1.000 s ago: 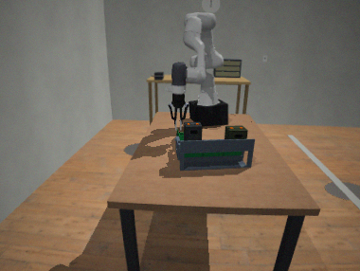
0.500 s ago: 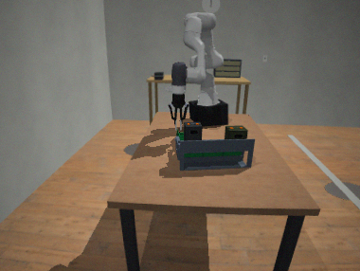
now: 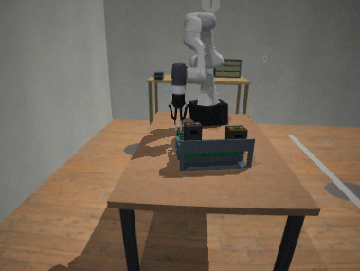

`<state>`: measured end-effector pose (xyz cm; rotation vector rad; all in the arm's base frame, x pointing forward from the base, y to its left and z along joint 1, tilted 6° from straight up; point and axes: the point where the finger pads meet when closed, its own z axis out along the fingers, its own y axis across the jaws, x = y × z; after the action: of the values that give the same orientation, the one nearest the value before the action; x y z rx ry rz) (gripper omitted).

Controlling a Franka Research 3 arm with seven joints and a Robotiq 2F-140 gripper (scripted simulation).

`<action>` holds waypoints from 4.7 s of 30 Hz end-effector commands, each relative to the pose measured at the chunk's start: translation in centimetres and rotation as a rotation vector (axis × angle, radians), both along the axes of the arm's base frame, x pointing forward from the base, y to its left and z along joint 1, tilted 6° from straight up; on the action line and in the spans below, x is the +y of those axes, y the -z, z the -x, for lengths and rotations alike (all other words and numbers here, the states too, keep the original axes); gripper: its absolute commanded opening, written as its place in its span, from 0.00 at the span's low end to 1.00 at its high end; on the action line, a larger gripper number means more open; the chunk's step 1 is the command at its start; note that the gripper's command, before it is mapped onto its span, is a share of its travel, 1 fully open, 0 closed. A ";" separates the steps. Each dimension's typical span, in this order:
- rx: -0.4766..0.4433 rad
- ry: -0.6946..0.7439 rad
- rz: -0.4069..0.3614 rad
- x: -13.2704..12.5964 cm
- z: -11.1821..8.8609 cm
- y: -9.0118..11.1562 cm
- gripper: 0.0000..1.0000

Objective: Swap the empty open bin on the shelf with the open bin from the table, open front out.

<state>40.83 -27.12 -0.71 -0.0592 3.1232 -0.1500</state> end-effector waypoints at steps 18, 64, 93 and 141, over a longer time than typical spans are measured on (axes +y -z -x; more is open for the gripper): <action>-0.002 -0.008 0.002 0.0 0.0 0.0 0.15; -0.002 -0.008 0.002 -0.4 -0.1 4.1 0.15; -0.002 -0.008 0.002 -0.5 -0.1 4.3 0.00; -0.002 -0.008 0.002 -0.1 -0.1 0.7 0.00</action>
<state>41.13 -27.48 -2.09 -0.0856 3.1109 -0.1604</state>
